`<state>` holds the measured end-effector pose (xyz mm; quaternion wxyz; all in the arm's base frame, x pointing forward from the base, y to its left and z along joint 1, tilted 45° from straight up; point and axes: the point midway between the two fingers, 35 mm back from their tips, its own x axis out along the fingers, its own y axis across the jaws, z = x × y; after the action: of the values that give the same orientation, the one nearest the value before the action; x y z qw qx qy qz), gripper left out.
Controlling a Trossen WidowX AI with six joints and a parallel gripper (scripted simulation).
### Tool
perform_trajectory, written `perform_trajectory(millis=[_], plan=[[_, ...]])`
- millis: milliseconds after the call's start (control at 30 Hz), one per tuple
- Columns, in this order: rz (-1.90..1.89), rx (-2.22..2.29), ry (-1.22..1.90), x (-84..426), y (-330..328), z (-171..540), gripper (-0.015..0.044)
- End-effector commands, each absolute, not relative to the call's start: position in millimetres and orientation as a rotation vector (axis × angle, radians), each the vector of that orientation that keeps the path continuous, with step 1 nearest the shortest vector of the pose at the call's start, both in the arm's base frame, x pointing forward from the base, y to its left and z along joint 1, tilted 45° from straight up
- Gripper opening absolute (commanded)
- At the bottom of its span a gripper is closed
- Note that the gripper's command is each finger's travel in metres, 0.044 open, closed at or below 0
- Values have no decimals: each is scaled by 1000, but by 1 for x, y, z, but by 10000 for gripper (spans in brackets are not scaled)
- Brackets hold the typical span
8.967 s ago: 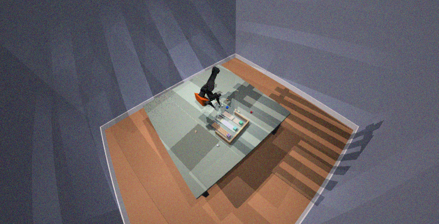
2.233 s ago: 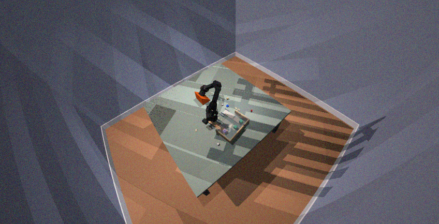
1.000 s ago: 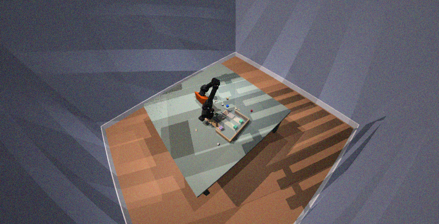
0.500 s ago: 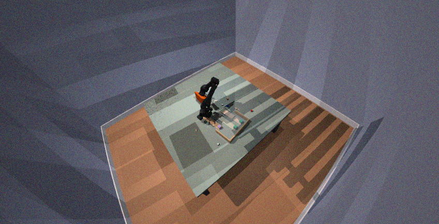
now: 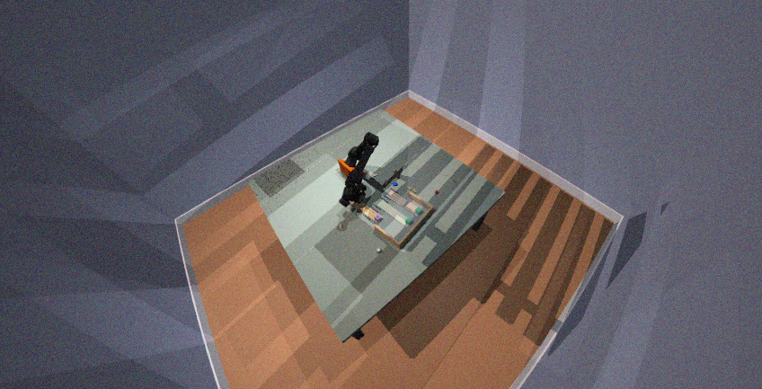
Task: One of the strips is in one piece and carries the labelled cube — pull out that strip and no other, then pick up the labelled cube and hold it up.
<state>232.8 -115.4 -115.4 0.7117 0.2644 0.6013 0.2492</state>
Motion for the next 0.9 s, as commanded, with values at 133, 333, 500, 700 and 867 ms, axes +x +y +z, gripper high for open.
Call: perform_trajectory(millis=[133, 333, 500, 700, 867], plan=[[568, 591, 1362, 214, -107, -120, 0], [568, 591, 1363, 210, -107, -121, 0], [568, 591, 1363, 210, -107, -121, 0], [562, 588, 1358, 214, -138, -95, 0], [566, 590, 1363, 212, -144, -88, 0]])
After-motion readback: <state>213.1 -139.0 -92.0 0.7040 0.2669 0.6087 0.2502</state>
